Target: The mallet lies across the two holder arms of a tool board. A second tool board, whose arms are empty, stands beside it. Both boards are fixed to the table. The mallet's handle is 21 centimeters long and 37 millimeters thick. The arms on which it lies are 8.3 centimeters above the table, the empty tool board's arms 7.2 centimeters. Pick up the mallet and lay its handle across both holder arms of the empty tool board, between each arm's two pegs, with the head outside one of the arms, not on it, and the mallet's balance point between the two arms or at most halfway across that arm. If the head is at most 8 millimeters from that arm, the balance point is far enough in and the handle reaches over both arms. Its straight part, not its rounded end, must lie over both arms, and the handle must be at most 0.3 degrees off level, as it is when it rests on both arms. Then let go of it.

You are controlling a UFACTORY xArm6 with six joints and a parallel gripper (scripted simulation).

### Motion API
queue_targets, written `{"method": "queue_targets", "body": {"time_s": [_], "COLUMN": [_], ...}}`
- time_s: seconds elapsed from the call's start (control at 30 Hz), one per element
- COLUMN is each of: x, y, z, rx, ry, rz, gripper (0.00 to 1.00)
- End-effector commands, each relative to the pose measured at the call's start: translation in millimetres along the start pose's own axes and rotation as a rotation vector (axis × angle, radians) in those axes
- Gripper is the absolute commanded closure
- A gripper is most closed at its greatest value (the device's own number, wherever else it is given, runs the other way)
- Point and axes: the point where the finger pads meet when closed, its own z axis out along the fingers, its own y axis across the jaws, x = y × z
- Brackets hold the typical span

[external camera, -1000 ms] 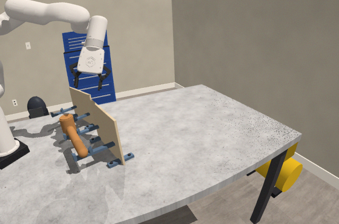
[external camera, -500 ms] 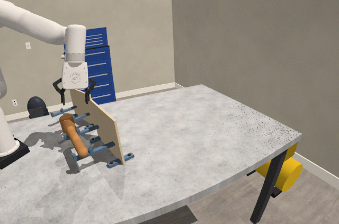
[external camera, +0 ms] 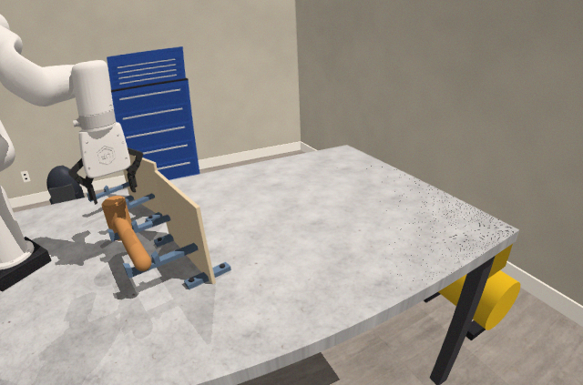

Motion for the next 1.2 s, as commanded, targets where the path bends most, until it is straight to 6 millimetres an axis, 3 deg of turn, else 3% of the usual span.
{"method": "queue_targets", "body": {"time_s": [0.0,0.1,0.23,0.37,0.43,0.53,1.0,1.03,1.17], "x": [0,-1,-1,-1,-1,0,0,0,0], "y": [0,0,1,1,1,1,1,1,1], "z": [-1,5,44,71,71,95,99,99,99], "rx": [-0.013,-0.013,-0.013,-0.013,-0.013,-0.013,-0.013,-0.013,-0.013], "ry": [0.003,0.003,0.003,0.003,0.003,0.003,0.003,0.003,0.003], "rz": [-0.005,-0.005,-0.005,-0.006,-0.006,-0.005,-0.005,-0.005,-0.005], "gripper": [0.00,0.00,0.00,0.00,0.00,0.00,0.00,1.00,1.00]}}
